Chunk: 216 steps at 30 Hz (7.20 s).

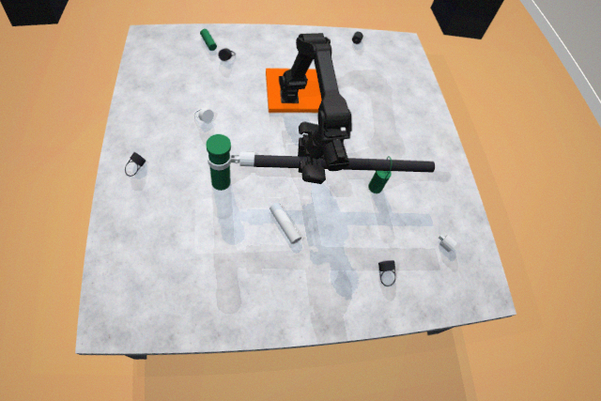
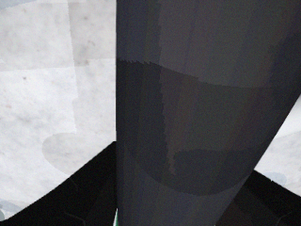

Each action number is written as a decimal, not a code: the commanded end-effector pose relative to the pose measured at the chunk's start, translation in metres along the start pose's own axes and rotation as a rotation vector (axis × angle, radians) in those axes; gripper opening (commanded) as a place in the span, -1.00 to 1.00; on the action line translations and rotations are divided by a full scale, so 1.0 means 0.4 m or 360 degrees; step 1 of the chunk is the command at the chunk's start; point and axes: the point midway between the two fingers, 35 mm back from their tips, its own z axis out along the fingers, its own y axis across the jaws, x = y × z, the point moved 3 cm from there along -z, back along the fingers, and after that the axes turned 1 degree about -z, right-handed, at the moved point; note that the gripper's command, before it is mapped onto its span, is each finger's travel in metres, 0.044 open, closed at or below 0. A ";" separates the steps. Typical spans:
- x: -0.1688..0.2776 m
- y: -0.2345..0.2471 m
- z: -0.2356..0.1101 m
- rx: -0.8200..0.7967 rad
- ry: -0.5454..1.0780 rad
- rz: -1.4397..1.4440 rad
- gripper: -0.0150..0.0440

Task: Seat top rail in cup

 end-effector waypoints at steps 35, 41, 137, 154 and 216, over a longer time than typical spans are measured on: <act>0.004 0.001 -0.002 -0.0001 0.0008 0.0001 -0.49; 0.006 0.001 -0.003 -0.0001 0.0011 0.0001 -0.49; 0.039 0.003 -0.001 -0.0002 -0.0006 -0.0002 -0.49; 0.055 0.007 -0.011 -0.0003 -0.0006 -0.0002 -0.49; 0.085 0.003 0.011 -0.0022 -0.0024 -0.0019 0.40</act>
